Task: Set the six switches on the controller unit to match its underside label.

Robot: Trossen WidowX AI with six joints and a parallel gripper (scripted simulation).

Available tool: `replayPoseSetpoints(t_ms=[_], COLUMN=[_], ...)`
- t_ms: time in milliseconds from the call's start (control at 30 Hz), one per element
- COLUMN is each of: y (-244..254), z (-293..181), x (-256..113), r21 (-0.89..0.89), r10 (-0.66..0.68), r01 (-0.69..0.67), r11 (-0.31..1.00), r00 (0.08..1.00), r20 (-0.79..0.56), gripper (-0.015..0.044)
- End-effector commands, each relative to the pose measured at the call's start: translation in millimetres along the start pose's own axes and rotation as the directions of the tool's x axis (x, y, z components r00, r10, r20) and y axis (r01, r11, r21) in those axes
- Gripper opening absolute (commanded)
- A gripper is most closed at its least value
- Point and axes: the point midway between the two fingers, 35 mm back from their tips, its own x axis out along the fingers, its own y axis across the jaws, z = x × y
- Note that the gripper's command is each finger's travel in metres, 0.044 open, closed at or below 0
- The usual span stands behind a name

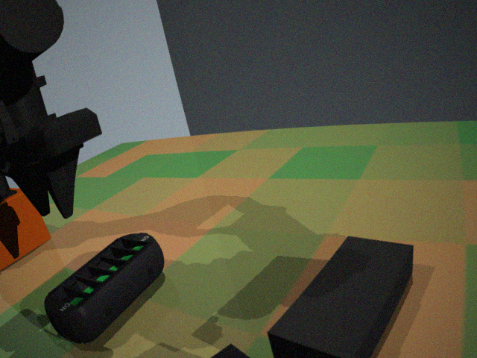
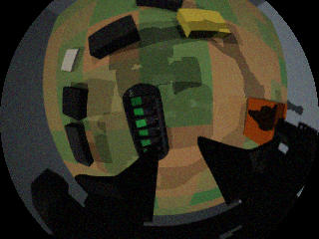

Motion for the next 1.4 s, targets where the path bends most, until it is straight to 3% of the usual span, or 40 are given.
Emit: replayPoseSetpoints(t_ms=[0,33,400,967,1033,1367], y=[-1,-1,-1,0,0,36], z=[0,0,0,0,0,-10], x=[0,0,0,0,0,5], r21=[-0.003,-0.003,-0.003,0.000,0.000,-0.003], r10=[-0.002,-0.002,-0.002,-0.001,-0.001,-0.080], r01=[0.002,0.002,0.002,0.001,0.001,0.080], r11=[1.000,1.000,1.000,1.000,1.000,0.997], r00=[1.000,1.000,1.000,1.000,1.000,0.997], r20=[0.000,0.000,0.000,0.000,0.000,-0.010], gripper=[0.0026,0.0000,0.0000,0.0440,0.0440,0.0177])
